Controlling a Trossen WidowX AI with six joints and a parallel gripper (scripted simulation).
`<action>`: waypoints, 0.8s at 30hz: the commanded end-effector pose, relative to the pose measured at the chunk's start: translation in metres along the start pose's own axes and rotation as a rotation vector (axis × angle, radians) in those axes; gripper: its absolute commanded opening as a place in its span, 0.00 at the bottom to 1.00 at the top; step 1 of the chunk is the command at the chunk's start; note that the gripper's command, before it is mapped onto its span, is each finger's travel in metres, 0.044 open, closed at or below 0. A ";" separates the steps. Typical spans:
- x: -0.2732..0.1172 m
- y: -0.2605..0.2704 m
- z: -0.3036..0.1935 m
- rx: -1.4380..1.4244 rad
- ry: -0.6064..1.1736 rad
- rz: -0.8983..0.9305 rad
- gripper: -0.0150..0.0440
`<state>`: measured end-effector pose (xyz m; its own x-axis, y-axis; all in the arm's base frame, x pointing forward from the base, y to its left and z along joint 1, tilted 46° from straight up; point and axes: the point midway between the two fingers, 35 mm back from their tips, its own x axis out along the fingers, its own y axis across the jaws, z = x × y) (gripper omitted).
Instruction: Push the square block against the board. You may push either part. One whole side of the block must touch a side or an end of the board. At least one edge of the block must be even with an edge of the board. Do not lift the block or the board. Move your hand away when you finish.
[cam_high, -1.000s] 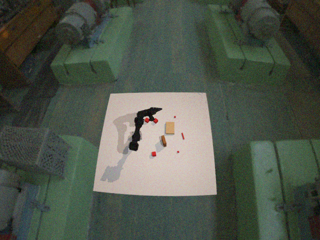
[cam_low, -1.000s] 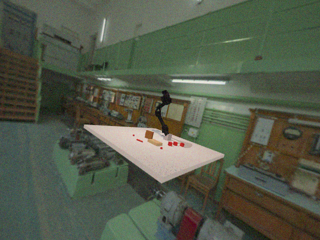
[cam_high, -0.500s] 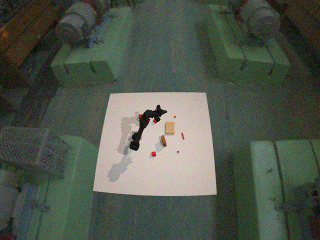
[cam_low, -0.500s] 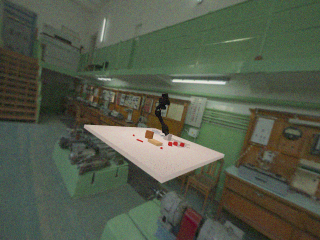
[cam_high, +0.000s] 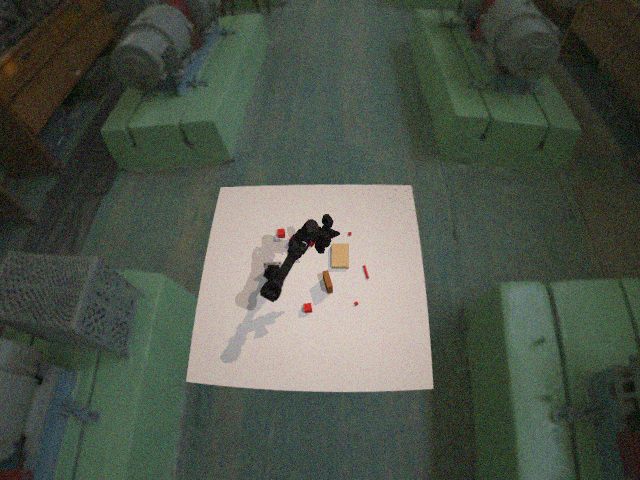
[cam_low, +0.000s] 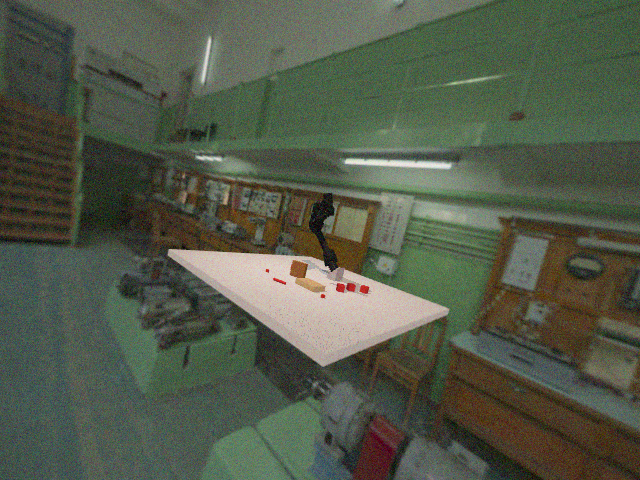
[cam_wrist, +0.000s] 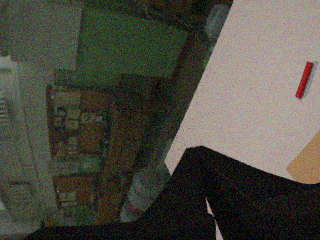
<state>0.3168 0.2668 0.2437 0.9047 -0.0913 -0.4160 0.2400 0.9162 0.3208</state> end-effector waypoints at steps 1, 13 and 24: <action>0.012 -0.021 -0.005 -0.118 0.039 -0.073 0.25; 0.036 -0.091 -0.013 -0.430 0.194 -0.292 0.25; 0.039 -0.157 -0.016 -0.683 0.400 -0.475 0.25</action>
<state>0.3149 0.1411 0.1712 0.6023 -0.4502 -0.6592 0.2207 0.8875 -0.4045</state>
